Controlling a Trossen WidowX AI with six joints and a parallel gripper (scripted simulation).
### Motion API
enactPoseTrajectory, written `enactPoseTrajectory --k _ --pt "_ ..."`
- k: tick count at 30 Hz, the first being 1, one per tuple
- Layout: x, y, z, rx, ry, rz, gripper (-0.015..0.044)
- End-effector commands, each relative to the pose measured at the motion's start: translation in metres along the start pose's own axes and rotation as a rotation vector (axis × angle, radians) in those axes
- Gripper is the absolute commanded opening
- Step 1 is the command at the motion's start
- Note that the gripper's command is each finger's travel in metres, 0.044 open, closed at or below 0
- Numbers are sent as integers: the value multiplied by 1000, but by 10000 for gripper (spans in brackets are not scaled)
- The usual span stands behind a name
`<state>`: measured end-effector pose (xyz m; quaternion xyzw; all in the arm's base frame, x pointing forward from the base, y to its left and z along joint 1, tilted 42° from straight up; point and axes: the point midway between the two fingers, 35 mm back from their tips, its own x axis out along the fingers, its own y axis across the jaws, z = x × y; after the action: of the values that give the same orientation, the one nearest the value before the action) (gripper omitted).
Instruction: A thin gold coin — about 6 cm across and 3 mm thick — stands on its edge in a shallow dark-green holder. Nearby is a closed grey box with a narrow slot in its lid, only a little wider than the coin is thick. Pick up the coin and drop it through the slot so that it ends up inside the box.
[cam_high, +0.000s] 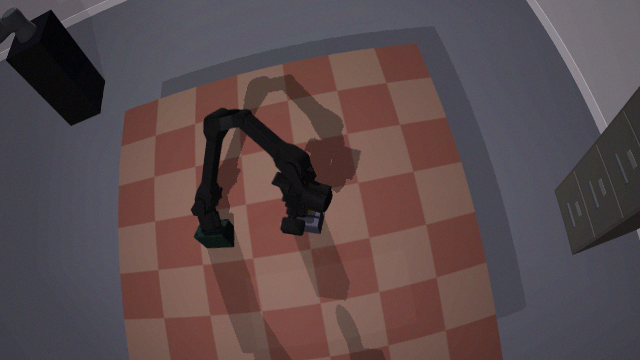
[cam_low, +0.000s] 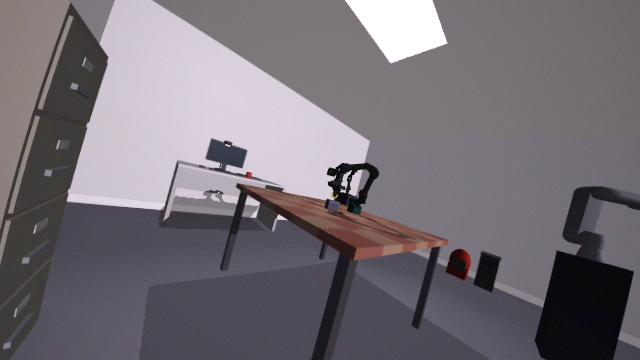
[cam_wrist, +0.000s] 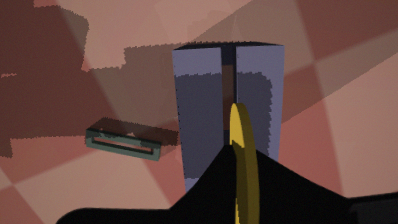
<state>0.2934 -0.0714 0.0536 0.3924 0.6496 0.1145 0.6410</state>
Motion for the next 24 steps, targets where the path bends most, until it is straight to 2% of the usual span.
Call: enactPoseTrajectory --k 1,24 --pt "3 0 1 6 -1 2 0" --pt "14 0 0 7 -1 2 0"
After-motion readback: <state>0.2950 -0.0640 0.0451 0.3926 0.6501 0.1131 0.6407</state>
